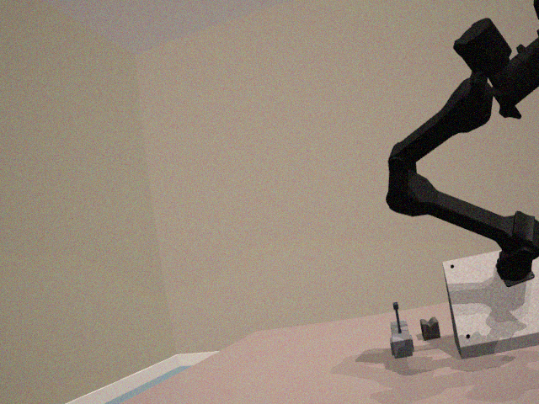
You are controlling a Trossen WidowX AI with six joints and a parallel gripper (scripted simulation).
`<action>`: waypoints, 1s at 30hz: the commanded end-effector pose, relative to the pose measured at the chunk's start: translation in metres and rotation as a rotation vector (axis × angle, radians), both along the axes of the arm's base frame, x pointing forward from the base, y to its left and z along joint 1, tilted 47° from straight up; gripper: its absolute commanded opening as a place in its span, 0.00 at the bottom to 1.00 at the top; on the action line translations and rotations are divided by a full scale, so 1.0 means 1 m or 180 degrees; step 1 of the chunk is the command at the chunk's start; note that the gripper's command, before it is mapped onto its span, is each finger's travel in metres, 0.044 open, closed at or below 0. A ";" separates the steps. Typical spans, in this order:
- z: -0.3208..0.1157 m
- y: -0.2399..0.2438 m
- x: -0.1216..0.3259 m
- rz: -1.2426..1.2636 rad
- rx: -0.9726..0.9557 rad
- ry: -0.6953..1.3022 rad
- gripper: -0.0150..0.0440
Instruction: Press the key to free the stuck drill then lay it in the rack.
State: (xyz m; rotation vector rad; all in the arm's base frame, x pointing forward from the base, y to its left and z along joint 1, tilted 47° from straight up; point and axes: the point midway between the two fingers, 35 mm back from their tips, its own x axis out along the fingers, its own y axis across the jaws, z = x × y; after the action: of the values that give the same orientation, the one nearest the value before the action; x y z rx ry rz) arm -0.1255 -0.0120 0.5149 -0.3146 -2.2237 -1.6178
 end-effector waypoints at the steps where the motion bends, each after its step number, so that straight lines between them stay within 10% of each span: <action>1: 0.000 0.000 0.000 0.0000 0.0000 0.0000 0.89; 15: -0.029 0.069 -0.035 -0.1050 0.0283 -0.0574 0.26; 30: -0.108 0.226 -0.002 -0.2824 0.0495 -0.2043 0.25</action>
State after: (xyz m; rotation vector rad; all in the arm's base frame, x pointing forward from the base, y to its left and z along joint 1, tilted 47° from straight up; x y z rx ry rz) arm -0.1485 0.1790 0.4279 -0.8797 -2.4753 -2.4978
